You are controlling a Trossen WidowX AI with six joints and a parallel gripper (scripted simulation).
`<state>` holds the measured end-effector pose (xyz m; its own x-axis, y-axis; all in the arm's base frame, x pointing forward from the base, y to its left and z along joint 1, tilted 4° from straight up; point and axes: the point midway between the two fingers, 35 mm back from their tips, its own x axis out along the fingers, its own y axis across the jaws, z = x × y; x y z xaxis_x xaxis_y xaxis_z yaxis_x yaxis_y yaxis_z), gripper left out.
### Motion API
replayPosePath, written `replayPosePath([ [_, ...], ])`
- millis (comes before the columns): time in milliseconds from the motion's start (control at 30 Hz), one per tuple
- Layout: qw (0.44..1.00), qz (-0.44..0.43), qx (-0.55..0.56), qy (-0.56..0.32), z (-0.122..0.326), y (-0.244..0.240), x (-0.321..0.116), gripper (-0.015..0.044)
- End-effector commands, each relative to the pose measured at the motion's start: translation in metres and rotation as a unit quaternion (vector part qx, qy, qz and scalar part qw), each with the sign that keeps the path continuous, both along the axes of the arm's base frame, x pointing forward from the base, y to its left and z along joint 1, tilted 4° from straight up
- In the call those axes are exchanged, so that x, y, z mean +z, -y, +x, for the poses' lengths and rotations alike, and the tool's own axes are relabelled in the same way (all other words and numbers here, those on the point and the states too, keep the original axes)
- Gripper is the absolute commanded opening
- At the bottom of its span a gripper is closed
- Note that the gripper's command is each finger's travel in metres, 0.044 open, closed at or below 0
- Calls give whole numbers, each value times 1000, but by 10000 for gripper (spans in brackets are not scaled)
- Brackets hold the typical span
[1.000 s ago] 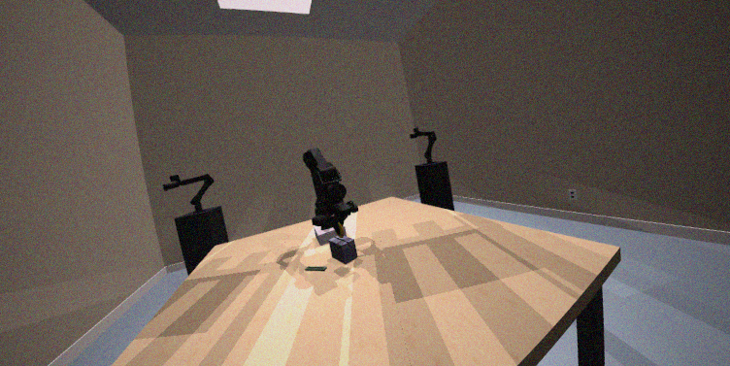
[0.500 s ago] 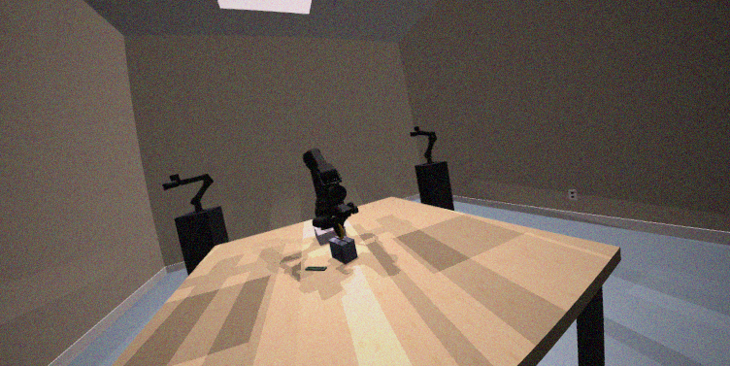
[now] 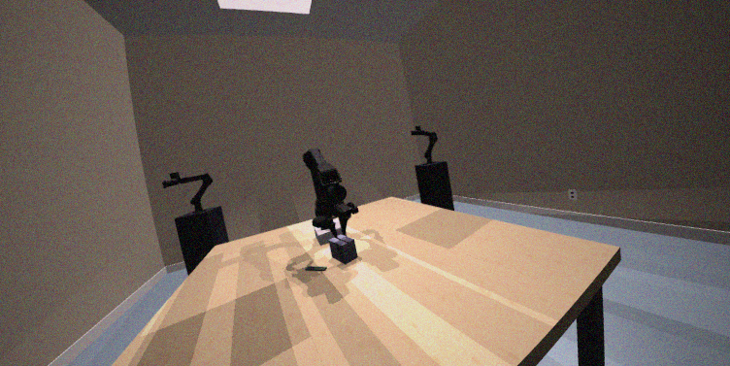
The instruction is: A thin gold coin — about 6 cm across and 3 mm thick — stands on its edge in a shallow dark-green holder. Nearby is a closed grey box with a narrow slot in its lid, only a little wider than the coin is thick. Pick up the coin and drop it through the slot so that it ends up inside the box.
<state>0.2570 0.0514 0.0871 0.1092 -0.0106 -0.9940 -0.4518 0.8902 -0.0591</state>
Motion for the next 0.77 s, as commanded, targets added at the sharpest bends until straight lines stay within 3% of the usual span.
replayPosePath([
  [0,1000,0,0,0,0,0,3,213],
  [300,1000,0,0,-2,-6,0,40,440],
  [400,1000,0,1,-4,-12,0,61,440],
  [733,1000,0,1,-4,-12,0,61,440],
])
